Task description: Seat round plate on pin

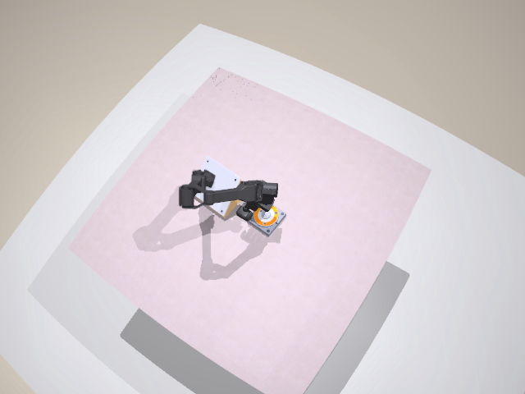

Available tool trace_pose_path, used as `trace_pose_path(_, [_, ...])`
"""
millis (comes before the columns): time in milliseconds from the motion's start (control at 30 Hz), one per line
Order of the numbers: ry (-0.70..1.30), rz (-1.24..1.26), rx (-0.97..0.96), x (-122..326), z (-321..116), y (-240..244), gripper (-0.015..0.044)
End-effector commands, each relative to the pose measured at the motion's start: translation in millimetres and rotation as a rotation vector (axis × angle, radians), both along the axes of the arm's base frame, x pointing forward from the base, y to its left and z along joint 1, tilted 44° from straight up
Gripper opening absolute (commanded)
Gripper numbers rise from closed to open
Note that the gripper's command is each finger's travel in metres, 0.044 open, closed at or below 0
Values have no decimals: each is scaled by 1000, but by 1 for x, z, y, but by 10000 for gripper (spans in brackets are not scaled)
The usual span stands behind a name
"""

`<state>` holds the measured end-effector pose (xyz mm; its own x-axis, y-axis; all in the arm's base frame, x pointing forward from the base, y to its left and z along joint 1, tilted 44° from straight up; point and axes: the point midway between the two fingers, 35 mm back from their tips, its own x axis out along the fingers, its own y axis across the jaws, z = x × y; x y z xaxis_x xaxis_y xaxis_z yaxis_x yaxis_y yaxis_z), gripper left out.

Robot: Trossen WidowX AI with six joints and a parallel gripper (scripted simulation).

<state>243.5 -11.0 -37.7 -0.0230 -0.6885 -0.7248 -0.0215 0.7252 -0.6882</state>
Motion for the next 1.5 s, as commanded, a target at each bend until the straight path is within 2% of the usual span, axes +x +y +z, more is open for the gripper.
trace_pose_path(0, [9, -3, 0, -3, -6, 3, 0])
trace_pose_path(1467, [6, -3, 2, 30, -35, 36, 0])
